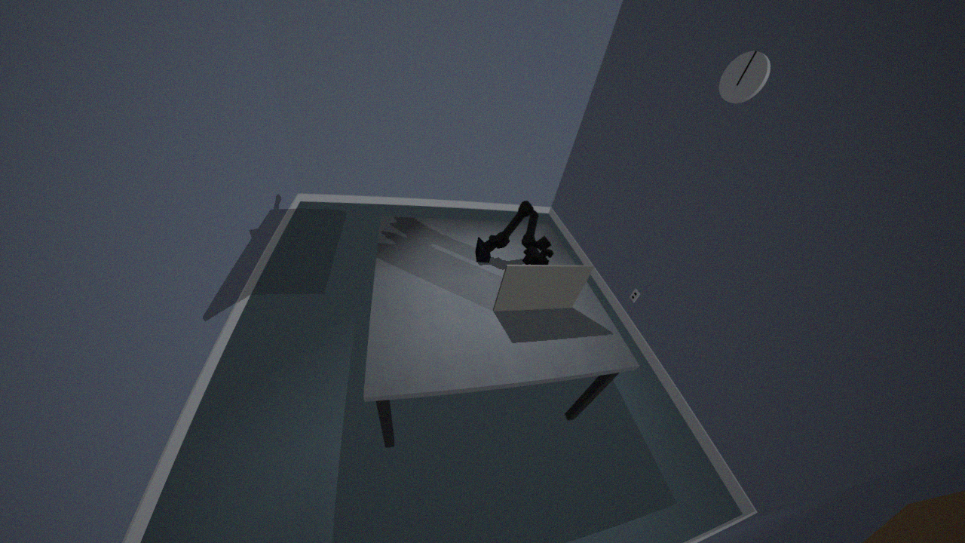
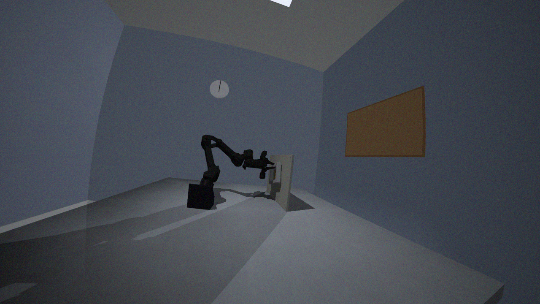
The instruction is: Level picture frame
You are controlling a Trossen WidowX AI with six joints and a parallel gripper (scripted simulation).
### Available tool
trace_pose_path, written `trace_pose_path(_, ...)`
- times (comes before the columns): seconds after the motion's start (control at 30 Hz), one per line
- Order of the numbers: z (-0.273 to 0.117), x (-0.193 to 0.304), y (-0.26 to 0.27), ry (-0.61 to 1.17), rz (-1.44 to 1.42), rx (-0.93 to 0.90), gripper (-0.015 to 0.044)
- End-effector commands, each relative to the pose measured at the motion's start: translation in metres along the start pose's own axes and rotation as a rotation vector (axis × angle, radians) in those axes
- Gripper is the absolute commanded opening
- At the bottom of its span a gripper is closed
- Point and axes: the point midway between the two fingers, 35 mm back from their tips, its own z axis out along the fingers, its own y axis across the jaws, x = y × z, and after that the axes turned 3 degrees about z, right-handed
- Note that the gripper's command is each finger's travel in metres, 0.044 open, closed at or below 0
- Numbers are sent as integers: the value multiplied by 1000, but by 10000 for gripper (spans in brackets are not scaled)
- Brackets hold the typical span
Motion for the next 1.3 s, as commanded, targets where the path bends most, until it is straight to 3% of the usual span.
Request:
trace_pose_path(0.0, 0, -1, 2, -1, 5, -7, 0)
trace_pose_path(1.27, 0, -1, -5, -2, 5, -8, 0)
